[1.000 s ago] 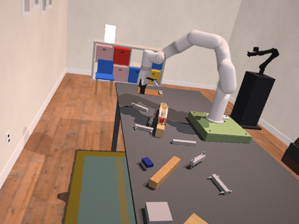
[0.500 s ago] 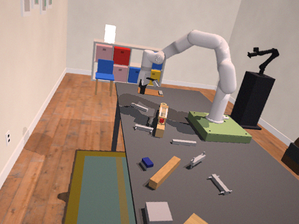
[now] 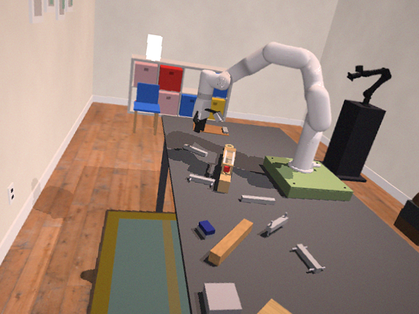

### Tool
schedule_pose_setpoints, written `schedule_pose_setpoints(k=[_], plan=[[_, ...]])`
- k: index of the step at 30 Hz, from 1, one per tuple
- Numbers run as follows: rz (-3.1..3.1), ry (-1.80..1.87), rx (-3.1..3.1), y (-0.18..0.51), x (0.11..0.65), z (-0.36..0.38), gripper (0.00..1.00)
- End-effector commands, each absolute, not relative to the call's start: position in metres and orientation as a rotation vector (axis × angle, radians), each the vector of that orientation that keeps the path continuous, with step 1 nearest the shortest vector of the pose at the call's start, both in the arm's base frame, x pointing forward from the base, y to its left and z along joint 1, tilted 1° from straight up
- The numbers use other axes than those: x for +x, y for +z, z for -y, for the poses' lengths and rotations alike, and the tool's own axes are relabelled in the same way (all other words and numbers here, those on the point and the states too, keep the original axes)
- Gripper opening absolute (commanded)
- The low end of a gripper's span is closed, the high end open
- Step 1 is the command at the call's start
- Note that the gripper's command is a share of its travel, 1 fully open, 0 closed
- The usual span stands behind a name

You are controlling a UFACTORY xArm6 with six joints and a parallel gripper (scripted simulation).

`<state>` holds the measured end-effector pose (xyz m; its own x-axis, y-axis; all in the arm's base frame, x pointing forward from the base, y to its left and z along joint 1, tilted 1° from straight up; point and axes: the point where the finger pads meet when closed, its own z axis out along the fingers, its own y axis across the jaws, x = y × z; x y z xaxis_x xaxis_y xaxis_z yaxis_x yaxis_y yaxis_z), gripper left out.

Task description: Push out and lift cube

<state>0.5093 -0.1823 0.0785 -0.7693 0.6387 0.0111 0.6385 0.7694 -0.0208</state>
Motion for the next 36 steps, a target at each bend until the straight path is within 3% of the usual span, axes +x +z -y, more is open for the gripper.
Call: schedule_pose_setpoints(k=[1,25,36], plan=[[2.943,0.025,-1.062,0.081,0.511,0.183,0.38],[2.943,0.025,-1.062,0.077,0.511,0.183,0.38],[2.943,0.025,-1.062,0.011,0.511,0.184,0.38]])
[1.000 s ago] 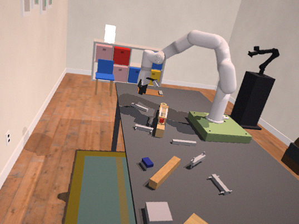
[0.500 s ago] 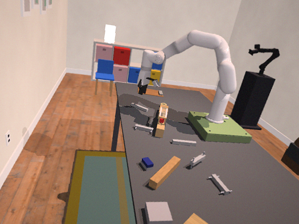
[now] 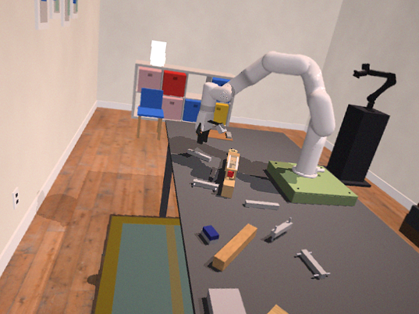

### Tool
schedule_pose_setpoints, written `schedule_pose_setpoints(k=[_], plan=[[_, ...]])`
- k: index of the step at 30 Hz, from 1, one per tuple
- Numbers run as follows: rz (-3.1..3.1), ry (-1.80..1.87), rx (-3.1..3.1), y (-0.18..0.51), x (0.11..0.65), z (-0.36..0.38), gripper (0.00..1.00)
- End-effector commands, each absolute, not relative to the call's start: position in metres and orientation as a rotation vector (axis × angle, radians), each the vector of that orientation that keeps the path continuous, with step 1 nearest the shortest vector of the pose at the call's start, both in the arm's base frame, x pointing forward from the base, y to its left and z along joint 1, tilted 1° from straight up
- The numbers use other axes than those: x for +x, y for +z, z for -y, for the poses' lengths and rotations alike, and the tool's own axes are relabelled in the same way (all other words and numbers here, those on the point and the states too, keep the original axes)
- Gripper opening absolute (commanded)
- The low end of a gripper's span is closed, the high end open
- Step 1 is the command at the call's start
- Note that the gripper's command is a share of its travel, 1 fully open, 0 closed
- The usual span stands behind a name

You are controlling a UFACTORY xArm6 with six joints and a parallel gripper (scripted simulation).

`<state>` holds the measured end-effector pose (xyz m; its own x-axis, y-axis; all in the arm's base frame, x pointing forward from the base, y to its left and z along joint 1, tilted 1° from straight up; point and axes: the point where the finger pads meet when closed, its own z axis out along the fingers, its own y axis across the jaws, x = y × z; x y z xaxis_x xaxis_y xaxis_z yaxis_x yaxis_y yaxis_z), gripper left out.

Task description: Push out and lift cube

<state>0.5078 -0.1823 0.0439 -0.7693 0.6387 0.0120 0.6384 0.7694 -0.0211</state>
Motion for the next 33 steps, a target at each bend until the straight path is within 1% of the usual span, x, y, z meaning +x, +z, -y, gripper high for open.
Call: schedule_pose_setpoints(k=[1,33], plan=[[2.943,0.025,-1.062,0.005,0.511,0.184,0.38],[2.943,0.025,-1.062,-0.035,0.51,0.184,0.38]])
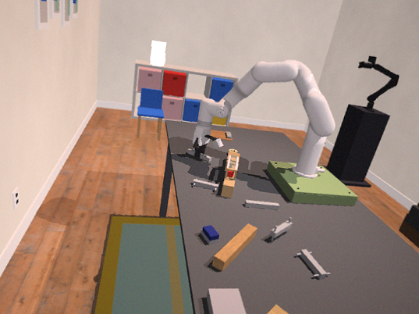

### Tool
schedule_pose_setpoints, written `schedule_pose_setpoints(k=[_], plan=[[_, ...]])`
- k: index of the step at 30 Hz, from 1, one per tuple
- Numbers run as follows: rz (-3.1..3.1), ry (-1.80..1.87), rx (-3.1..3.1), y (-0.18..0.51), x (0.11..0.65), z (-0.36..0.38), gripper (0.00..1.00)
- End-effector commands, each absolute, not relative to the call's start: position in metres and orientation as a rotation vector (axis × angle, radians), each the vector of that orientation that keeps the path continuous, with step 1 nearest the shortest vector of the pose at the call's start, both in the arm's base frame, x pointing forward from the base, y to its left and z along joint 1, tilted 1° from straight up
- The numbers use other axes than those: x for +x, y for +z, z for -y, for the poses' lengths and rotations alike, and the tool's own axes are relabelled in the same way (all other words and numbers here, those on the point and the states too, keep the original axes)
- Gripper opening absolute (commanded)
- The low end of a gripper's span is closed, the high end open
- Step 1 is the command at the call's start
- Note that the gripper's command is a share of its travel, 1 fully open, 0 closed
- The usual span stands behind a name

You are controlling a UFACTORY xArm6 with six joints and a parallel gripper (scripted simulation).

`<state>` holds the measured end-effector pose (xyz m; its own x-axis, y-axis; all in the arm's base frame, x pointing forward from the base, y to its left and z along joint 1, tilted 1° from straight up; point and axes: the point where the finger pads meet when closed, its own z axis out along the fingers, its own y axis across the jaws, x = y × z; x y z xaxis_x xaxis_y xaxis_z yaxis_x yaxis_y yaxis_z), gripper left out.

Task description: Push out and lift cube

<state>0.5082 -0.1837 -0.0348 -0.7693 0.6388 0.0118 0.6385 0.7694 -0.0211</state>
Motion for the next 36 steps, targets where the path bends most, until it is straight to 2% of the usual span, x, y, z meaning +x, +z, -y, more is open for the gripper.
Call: schedule_pose_setpoints(k=[1,9,10,36], plan=[[2.943,0.025,-1.062,-0.0349,0.5103,0.1845,0.38],[2.943,0.025,-1.062,-0.0349,0.5103,0.1845,0.38],[2.943,0.025,-1.062,-0.0349,0.5103,0.1845,0.0],[2.943,0.025,-1.062,-0.0349,0.5103,0.1845,0.0]])
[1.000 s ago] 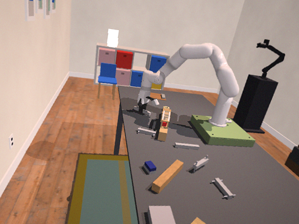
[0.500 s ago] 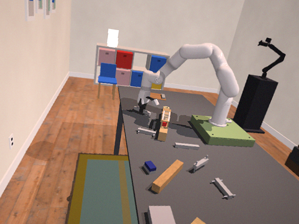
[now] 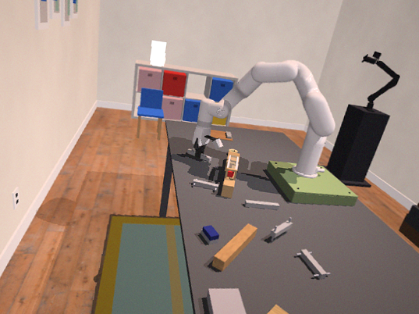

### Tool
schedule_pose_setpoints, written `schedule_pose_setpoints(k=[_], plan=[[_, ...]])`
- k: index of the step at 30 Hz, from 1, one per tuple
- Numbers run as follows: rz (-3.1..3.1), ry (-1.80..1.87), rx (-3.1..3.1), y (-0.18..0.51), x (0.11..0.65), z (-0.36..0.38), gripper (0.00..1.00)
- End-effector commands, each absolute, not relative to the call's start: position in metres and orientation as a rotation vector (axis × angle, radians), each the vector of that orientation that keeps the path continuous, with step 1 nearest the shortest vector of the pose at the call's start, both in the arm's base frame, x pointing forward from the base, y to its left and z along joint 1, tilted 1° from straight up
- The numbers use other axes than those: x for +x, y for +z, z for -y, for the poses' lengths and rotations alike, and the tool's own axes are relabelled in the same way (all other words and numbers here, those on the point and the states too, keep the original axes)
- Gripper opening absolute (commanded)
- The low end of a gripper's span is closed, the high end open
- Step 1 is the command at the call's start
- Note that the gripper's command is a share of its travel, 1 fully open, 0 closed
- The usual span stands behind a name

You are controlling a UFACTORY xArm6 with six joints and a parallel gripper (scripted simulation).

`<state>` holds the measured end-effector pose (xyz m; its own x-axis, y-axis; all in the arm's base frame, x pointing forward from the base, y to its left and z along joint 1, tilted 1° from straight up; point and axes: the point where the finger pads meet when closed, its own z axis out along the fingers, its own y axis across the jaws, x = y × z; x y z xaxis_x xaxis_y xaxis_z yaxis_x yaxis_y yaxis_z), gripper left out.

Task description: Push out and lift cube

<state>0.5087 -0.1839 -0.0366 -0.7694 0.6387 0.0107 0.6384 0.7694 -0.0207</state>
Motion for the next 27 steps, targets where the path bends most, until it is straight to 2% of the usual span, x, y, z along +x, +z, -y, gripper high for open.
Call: schedule_pose_setpoints(k=[1,10,18,27], plan=[[2.943,0.025,-1.062,-0.035,0.51,0.184,0.0],[2.943,0.025,-1.062,-0.031,0.51,0.184,0.0],[2.943,0.025,-1.062,0.047,0.512,0.184,0.0],[2.943,0.025,-1.062,0.081,0.512,0.183,0.0]])
